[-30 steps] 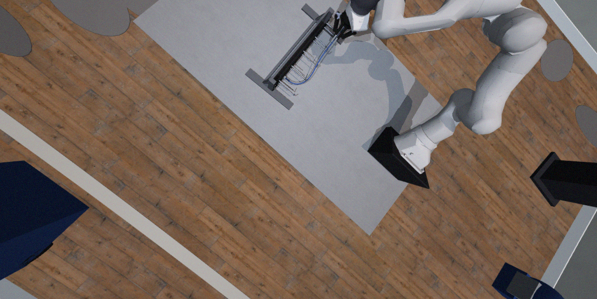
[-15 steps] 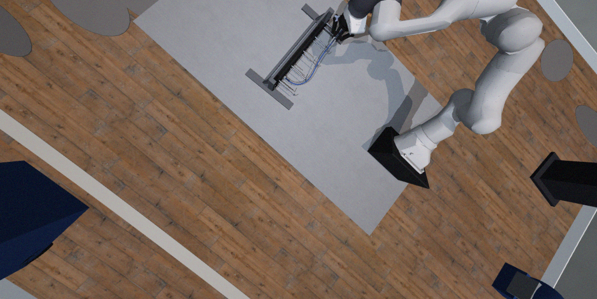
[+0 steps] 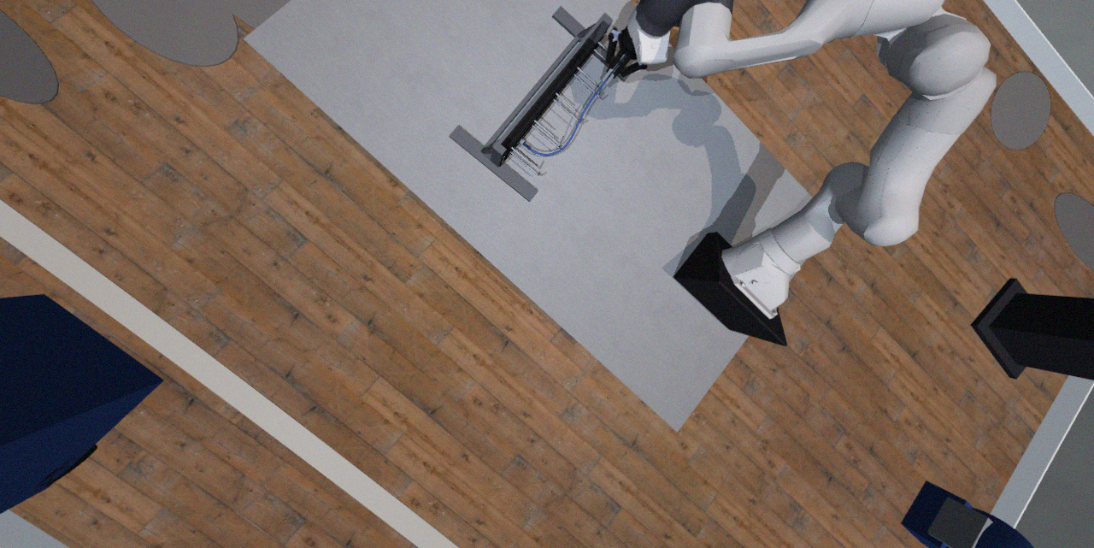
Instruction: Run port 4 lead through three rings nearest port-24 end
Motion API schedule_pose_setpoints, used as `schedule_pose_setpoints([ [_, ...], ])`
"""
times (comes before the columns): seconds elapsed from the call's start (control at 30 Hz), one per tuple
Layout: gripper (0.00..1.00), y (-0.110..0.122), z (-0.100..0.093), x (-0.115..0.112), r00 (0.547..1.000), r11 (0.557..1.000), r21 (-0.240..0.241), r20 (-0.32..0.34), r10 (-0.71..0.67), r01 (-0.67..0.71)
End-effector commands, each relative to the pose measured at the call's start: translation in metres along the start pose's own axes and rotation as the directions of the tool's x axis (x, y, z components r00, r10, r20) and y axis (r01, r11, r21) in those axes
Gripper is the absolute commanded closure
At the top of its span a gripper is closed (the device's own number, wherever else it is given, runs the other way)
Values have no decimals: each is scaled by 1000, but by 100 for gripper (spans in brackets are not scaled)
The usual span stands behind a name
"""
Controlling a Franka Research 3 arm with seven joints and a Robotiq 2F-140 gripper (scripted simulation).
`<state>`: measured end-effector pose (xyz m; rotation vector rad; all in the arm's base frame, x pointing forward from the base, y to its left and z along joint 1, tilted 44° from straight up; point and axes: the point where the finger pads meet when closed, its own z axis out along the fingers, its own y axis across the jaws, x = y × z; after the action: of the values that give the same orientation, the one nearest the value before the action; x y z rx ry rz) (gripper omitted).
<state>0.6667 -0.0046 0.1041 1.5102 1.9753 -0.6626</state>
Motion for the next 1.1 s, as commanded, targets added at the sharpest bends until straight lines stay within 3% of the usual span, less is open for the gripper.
schedule_pose_setpoints([
  [0.0, 100, 1, 3, 0, 1000, 1000, -3, 0, 5, -5],
  [0.53, 100, 3, 3, 0, 1000, 1000, -3, 0, 5, -5],
  [1.07, 100, 21, 3, -1, 1000, 1000, -3, 0, 5, -5],
])
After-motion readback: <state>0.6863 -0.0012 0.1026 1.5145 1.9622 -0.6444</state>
